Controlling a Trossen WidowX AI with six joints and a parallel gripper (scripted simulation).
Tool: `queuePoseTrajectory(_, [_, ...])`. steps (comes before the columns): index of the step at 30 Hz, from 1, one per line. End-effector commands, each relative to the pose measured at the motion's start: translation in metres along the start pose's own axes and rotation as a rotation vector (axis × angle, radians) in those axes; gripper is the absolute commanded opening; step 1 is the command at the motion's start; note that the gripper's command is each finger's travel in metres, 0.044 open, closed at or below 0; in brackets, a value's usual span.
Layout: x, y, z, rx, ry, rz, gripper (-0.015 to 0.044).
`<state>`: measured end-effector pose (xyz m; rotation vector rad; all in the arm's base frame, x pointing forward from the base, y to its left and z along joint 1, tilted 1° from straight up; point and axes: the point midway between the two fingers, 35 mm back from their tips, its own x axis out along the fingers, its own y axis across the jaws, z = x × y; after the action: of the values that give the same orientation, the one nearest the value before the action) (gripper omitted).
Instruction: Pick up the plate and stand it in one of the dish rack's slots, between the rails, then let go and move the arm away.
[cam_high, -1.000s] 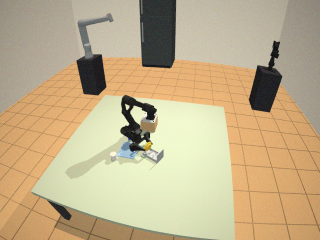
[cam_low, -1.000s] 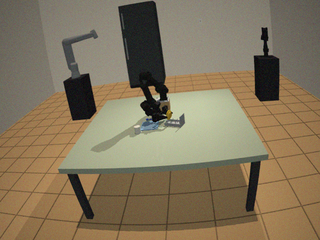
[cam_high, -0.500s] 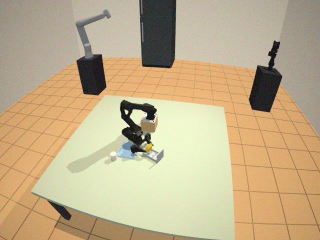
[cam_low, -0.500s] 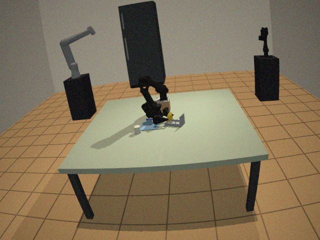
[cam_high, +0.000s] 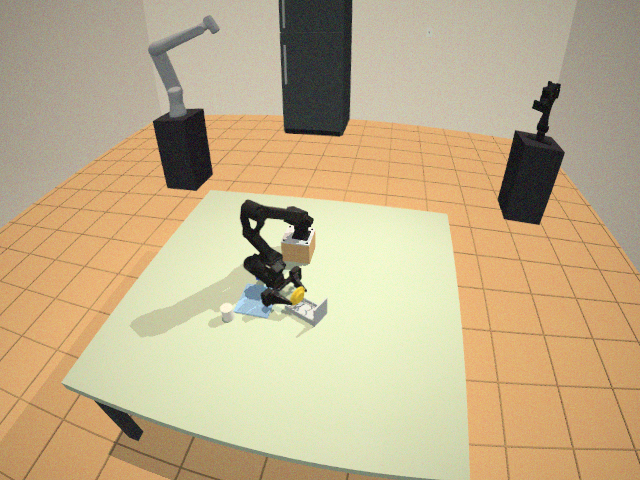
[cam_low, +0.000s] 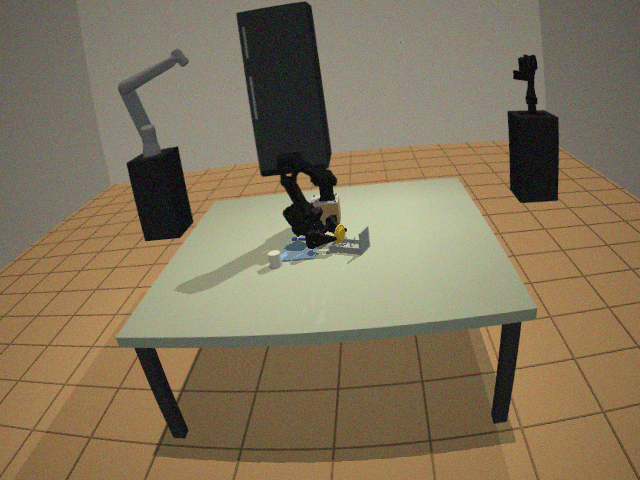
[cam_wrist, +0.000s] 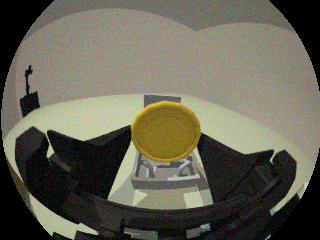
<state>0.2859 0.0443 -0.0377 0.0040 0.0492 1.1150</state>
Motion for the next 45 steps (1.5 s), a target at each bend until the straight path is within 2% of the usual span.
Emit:
queuePoseTrajectory(1, [0.000,0.000,0.000,0.000,0.000,0.000,0.0236])
queuePoseTrajectory(7, [0.000,0.000,0.000,0.000,0.000,0.000,0.0394])
queuePoseTrajectory(8, [0.000,0.000,0.000,0.000,0.000,0.000,0.0400])
queuePoseTrajectory(17, [0.000,-0.003,0.010,-0.003,-0.002,0.002,0.0400])
queuePoseTrajectory(31, [-0.004,-0.011,0.115,-0.033,-0.036,0.058,0.0400])
queuePoseTrajectory(38, [-0.003,-0.019,0.117,-0.016,-0.030,0.045,0.0400])
queuePoseTrajectory(45, [0.002,-0.055,0.120,0.142,0.050,-0.103,0.0400])
